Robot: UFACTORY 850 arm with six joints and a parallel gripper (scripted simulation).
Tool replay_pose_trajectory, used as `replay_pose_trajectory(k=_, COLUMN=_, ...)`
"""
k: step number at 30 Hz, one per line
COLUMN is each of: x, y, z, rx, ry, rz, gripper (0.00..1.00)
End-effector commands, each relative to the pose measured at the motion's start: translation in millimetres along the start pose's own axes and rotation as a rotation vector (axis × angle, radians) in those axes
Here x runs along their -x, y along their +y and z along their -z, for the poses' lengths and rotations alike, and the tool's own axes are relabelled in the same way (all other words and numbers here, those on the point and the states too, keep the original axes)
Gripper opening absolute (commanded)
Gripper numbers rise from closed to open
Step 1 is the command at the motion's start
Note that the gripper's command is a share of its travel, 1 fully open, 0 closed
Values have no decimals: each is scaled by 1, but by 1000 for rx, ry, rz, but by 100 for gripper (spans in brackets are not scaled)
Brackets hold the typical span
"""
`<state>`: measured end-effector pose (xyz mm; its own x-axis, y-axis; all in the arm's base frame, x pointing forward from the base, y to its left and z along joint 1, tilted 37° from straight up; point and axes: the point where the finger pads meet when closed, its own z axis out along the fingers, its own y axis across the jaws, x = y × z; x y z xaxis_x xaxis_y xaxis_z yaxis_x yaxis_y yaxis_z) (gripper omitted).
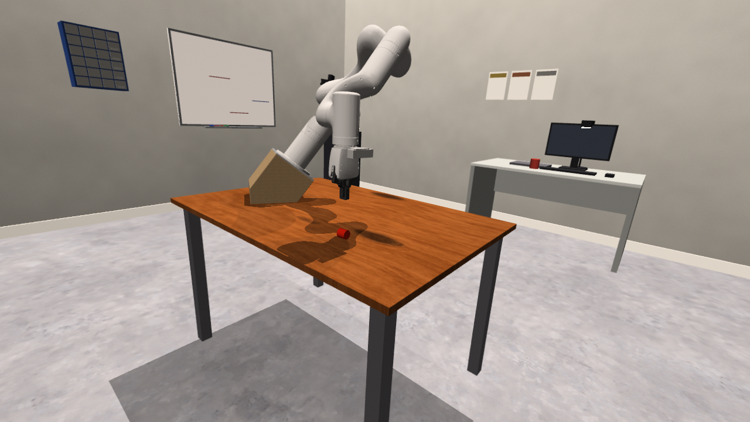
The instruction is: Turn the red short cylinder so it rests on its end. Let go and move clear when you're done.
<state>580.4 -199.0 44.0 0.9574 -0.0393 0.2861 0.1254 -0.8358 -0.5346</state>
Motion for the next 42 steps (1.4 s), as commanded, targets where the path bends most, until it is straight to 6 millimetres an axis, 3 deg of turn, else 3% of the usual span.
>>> replay_pose_trajectory(k=1, x=-1, y=0, z=1, rx=1, ry=1, rz=1, gripper=0)
replay_pose_trajectory(k=15, x=-1, y=0, z=1, rx=1, ry=1, rz=1, gripper=0)
replay_pose_trajectory(k=16, x=-1, y=0, z=1, rx=1, ry=2, rz=1, gripper=100)
replay_pose_trajectory(k=22, x=13, y=-10, z=-6, rx=-80, ry=72, rz=5, gripper=100)
replay_pose_trajectory(k=28, x=33, y=-23, z=-7, rx=-184, ry=353, rz=25, gripper=100)
replay_pose_trajectory(k=42, x=55, y=4, z=17, rx=-21, ry=751, rz=57, gripper=100)
